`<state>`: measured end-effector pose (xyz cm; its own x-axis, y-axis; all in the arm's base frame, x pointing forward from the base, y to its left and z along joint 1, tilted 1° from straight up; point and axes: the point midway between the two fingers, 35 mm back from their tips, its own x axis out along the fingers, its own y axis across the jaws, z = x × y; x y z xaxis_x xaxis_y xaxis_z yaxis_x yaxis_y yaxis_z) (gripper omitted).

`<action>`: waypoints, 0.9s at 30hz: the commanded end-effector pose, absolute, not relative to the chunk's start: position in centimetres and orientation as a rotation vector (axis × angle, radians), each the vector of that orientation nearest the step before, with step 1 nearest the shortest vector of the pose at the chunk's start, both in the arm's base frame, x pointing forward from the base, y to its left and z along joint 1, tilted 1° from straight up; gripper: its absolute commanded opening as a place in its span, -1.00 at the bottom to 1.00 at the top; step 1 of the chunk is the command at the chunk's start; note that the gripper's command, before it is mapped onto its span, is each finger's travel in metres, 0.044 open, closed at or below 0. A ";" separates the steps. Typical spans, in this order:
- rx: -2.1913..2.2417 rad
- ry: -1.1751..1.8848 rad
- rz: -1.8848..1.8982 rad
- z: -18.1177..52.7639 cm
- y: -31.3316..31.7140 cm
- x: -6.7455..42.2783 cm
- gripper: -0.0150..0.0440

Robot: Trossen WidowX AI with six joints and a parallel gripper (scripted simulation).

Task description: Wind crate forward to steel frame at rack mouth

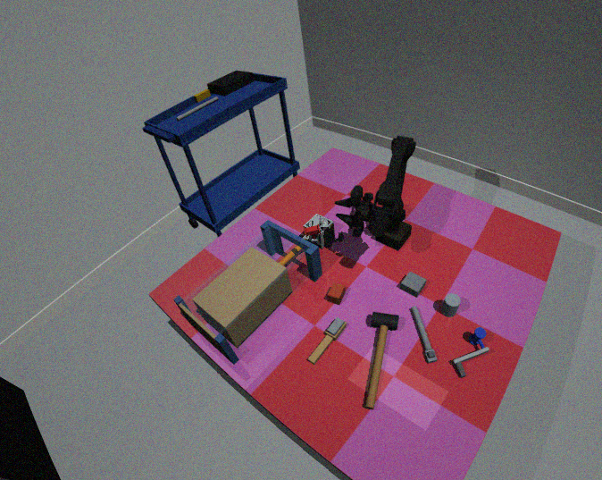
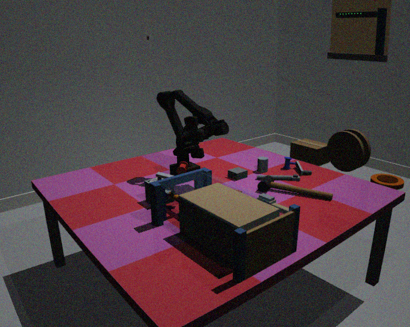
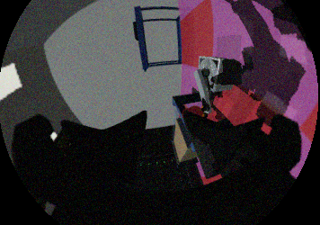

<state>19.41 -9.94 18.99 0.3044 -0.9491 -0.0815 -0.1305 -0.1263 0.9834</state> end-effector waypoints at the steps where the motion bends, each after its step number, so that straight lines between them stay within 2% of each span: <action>1: 1.526 -1.034 -0.979 19.0 -9.9 19.4 0.32; 8: 1.526 -1.034 -0.979 19.0 -9.9 19.4 0.32; 16: 1.436 -0.696 -1.461 18.9 -13.0 21.7 1.00; 27: 1.561 0.032 -1.925 19.4 -17.9 23.0 1.00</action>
